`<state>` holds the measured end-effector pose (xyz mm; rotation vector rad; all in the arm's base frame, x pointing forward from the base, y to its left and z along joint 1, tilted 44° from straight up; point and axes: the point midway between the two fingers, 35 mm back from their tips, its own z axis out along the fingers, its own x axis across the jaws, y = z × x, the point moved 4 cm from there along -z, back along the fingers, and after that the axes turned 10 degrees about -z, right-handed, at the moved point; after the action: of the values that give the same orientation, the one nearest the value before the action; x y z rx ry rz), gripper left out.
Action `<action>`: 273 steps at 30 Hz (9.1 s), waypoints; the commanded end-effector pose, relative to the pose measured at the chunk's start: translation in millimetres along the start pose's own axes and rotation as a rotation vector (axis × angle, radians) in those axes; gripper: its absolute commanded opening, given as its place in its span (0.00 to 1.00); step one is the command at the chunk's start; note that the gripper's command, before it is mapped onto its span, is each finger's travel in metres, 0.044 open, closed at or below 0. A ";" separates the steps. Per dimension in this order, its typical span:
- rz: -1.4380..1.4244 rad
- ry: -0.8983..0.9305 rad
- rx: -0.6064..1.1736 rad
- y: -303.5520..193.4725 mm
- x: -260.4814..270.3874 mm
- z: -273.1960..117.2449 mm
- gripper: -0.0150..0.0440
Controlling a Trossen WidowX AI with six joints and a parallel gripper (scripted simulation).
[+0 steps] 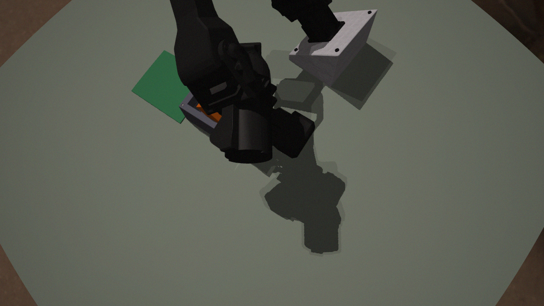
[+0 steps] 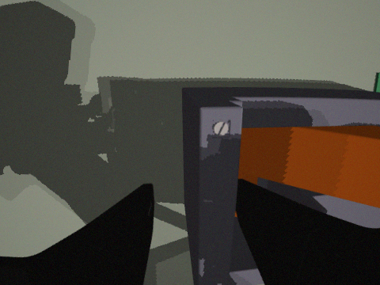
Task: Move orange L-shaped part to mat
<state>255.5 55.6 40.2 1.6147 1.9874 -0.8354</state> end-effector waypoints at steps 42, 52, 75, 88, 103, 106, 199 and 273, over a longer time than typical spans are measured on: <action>0.259 0.007 -0.014 -1.1 -21.1 -82.0 0.73; 1.310 0.012 -0.009 -3.3 -72.5 -84.3 0.73; 1.573 0.011 -0.009 -4.7 -85.4 -57.7 0.73; 1.573 0.012 -0.009 -3.8 -85.4 -40.2 0.73; 1.573 0.011 -0.010 -3.7 -85.6 -16.0 0.73; 1.573 0.011 -0.011 -3.9 -85.7 -11.2 0.73; 1.558 0.011 -0.010 -5.5 -86.0 -95.6 0.25; 1.575 0.006 -0.017 -48.6 -247.2 -41.7 0.25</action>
<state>263.7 -92.7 248.0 2.3646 0.2474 -0.1254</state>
